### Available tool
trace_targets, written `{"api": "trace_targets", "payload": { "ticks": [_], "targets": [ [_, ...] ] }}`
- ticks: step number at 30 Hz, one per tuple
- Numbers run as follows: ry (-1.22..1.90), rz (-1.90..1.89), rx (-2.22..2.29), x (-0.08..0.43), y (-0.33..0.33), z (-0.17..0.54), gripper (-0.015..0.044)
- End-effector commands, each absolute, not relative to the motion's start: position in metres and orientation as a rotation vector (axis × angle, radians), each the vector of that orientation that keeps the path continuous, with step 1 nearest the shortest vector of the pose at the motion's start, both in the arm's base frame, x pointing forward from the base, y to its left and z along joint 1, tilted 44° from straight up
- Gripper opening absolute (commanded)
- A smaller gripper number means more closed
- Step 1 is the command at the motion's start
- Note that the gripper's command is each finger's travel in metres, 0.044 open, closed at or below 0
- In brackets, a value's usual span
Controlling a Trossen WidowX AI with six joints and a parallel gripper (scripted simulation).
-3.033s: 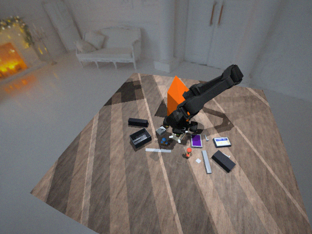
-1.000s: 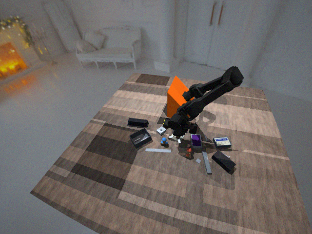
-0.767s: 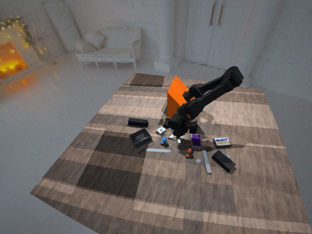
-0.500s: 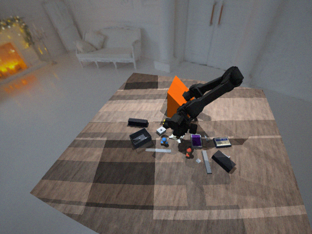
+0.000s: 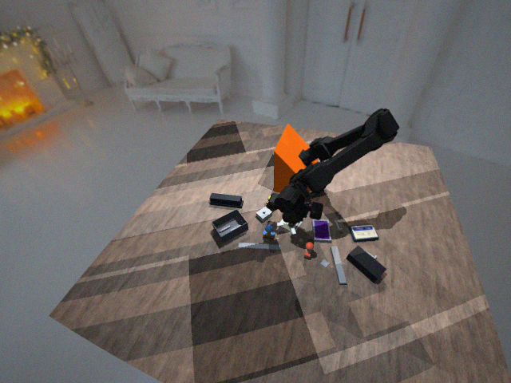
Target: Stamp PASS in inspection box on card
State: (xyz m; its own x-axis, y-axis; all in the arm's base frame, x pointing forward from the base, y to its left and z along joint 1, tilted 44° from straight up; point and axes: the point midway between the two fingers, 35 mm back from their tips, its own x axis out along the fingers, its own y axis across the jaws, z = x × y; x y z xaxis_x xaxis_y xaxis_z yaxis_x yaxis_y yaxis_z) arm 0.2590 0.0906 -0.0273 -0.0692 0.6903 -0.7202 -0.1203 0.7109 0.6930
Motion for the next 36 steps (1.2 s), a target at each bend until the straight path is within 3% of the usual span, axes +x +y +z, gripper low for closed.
{"api": "trace_targets", "payload": {
  "ticks": [1,36],
  "targets": [
    [1.502,0.717,0.494,0.258,0.092,-0.028,0.0],
    [1.503,0.714,0.491,0.262,0.073,-0.009,0.0]
  ]
}}
